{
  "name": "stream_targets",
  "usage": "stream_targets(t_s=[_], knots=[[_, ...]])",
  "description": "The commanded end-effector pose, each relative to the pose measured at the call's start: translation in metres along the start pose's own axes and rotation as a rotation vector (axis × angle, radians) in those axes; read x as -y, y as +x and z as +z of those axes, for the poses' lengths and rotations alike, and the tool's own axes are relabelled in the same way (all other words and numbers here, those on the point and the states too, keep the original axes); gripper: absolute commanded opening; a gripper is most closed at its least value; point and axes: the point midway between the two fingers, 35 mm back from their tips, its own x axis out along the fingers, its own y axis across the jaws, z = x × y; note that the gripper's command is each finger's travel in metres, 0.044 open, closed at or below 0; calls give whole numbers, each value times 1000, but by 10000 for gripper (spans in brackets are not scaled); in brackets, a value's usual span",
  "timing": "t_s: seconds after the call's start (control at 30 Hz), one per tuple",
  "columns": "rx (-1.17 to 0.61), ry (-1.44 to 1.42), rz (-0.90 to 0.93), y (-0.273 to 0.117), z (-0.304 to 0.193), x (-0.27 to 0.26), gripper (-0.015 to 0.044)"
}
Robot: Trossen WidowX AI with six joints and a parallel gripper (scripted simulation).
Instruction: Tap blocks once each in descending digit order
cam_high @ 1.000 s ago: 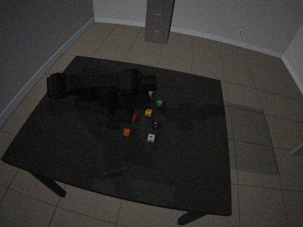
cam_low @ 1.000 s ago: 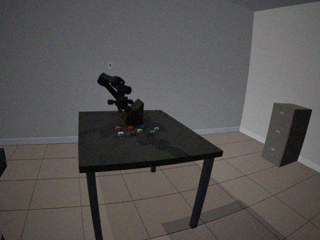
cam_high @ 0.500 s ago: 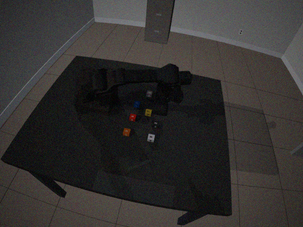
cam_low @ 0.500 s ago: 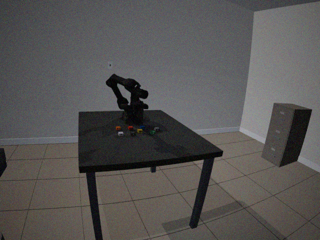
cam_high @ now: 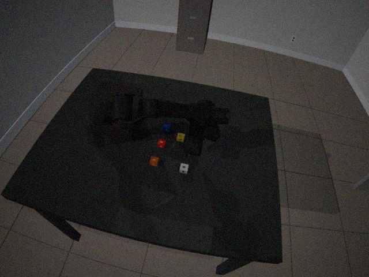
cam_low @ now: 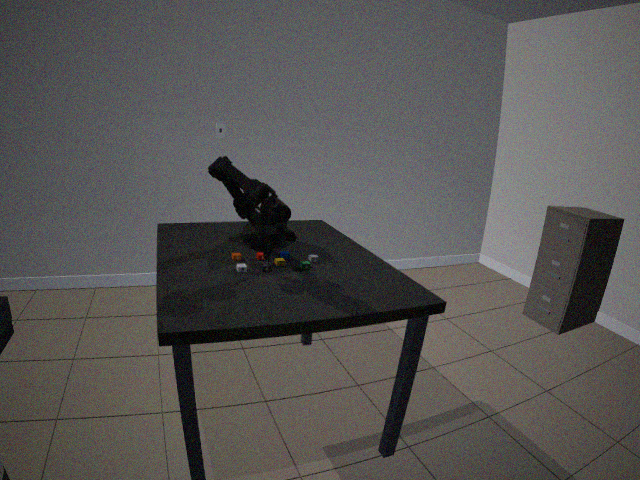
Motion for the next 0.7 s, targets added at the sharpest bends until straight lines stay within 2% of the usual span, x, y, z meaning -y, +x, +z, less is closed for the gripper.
stream_targets(t_s=[0.0, 0.67], knots=[[-5, -10, -5, 7, -1, 0, 20], [-5, -10, -7, 30, -2, 0, 20]])
